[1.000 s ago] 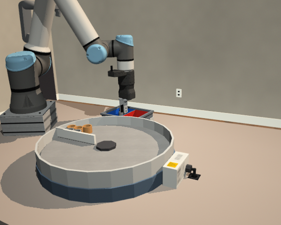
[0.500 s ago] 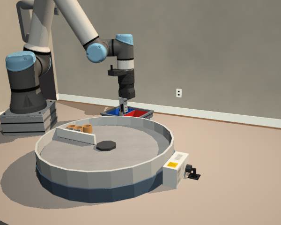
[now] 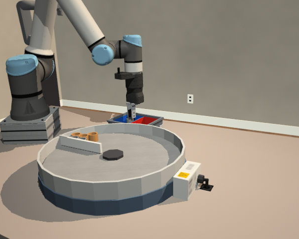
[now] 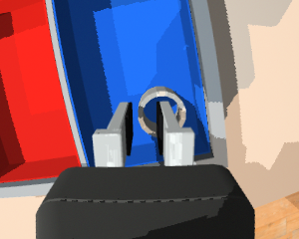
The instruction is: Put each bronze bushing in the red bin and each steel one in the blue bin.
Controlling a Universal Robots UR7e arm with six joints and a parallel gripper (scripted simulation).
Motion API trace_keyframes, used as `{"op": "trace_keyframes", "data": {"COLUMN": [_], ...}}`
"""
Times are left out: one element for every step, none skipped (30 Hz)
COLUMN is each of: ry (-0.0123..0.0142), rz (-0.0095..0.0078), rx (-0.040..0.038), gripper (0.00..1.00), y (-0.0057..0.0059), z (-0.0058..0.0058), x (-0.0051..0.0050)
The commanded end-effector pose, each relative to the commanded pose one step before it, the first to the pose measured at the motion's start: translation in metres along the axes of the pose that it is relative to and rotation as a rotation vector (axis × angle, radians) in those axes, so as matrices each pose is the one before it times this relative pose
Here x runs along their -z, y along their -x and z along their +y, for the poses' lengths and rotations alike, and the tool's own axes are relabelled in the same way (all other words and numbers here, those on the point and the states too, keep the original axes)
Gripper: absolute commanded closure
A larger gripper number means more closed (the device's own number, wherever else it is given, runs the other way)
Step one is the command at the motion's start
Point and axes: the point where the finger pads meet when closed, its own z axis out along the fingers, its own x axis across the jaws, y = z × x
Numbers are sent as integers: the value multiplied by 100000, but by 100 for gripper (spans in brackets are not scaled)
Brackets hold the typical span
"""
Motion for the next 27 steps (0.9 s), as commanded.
{"op": "trace_keyframes", "data": {"ry": [95,0,0,0,3,0,0,0,0,0,0,0,0,0,0,0,0,0,8,-8,0,0,0,0,0,0,0], "rz": [-93,0,0,0,-3,0,0,0,0,0,0,0,0,0,0,0,0,0,-9,10,0,0,0,0,0,0,0], "rx": [-4,0,0,0,0,0,0,0,0,0,0,0,0,0,0,0,0,0,0,0,0,0,0,0,0,0,0], "gripper": [58,58,58,58,58,58,58,58,58,58,58,58,58,58,58,58,58,58,58,58,58,58,58,58,58,58,58], "y": [30,0,0,0,0,0,0,0,0,0,0,0,0,0,0,0,0,0,1,-1,0,0,0,0,0,0,0], "z": [29,0,0,0,0,0,0,0,0,0,0,0,0,0,0,0,0,0,2,-2,0,0,0,0,0,0,0], "x": [120,0,0,0,1001,1027,1027,1027,1027,0,0,0,1027,0,0,1027,1027,1027,864,163,0,0,0,0,0,0,0]}}
